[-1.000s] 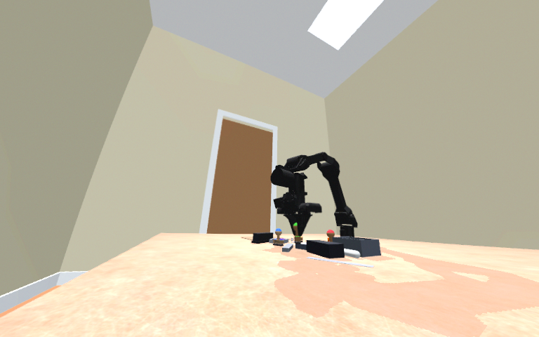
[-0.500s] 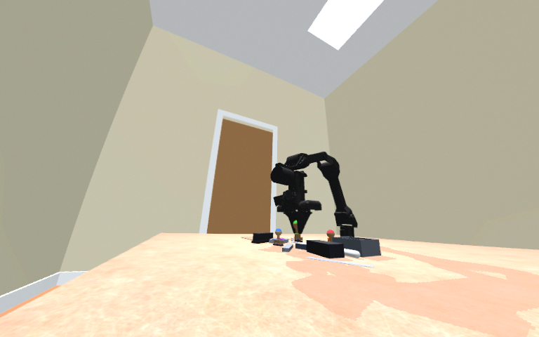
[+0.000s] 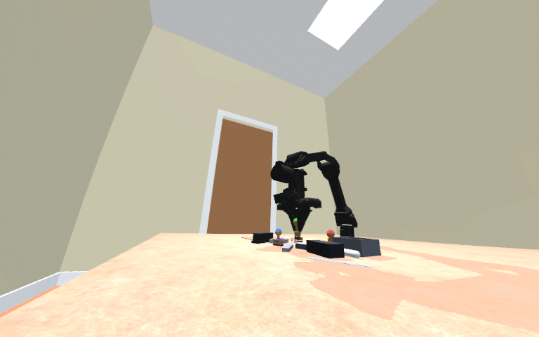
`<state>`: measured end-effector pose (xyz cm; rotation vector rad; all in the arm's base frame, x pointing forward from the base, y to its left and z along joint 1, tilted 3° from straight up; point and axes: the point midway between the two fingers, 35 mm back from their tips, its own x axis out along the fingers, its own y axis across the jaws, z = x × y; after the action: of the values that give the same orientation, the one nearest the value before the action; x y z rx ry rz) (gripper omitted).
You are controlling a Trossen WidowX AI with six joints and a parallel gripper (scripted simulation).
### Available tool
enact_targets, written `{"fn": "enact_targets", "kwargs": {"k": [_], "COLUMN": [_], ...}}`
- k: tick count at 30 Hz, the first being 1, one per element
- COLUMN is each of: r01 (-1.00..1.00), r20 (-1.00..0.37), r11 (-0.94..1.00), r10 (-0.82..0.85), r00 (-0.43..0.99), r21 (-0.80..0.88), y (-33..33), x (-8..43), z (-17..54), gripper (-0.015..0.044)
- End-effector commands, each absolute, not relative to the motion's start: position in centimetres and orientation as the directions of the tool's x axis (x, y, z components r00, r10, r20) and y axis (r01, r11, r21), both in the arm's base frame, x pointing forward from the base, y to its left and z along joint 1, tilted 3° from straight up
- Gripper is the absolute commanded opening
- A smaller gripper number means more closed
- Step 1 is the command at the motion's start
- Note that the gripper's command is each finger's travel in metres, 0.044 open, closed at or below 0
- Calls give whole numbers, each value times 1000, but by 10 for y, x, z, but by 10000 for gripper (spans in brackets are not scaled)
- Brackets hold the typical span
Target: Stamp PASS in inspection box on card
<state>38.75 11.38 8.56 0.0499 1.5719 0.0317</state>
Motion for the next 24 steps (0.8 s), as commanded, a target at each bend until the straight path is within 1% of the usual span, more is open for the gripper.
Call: {"fn": "enact_targets", "kwargs": {"k": [1, 24], "r01": [8, 8], "r20": [-999, -999], "r11": [999, 999], "r10": [51, 52], "r00": [4, 4], "r21": [51, 52], "y": [113, 113], "x": [388, 388], "z": [89, 100], "gripper": [0, 0]}}
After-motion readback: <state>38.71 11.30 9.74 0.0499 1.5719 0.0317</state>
